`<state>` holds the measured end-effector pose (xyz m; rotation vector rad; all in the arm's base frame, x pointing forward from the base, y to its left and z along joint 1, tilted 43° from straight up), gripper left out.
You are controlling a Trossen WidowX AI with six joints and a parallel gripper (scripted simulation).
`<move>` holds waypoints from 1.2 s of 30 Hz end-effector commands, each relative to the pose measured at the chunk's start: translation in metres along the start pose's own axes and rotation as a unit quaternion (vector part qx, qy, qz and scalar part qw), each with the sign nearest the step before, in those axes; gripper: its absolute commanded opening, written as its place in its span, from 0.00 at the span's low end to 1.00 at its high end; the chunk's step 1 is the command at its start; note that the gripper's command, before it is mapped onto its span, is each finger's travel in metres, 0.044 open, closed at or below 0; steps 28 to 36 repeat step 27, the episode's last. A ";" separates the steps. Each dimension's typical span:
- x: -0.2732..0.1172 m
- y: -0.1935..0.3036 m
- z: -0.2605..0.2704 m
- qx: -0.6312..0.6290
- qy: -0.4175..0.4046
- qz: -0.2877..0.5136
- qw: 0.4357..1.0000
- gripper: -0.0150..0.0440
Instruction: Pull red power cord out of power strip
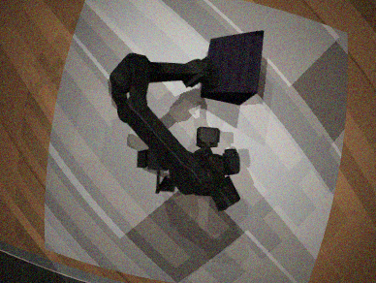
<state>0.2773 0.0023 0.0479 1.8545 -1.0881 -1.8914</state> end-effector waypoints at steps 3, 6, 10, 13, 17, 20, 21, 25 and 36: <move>-0.010 -0.041 0.010 -0.001 0.002 -0.002 1.000 1.00; -0.012 -0.056 0.015 -0.001 0.002 -0.002 1.000 1.00; -0.012 -0.056 0.015 -0.001 0.002 -0.002 1.000 1.00; -0.012 -0.056 0.015 -0.001 0.002 -0.002 1.000 1.00; -0.012 -0.056 0.015 -0.001 0.002 -0.002 1.000 1.00; -0.012 -0.056 0.015 -0.001 0.002 -0.002 1.000 1.00; -0.012 -0.056 0.015 -0.001 0.002 -0.002 1.000 1.00; -0.012 -0.056 0.015 -0.001 0.002 -0.002 1.000 1.00; -0.012 -0.056 0.015 -0.001 0.002 -0.002 1.000 1.00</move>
Point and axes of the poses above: the point midway between the two fingers, 35 mm back from their tips, its own x axis out along the fingers, its own z axis across the jaws, y = z × x, the point moved 1 cm from there along -x, back along the fingers, and after that the axes turned 15 degrees about x, right-handed, at the moved point
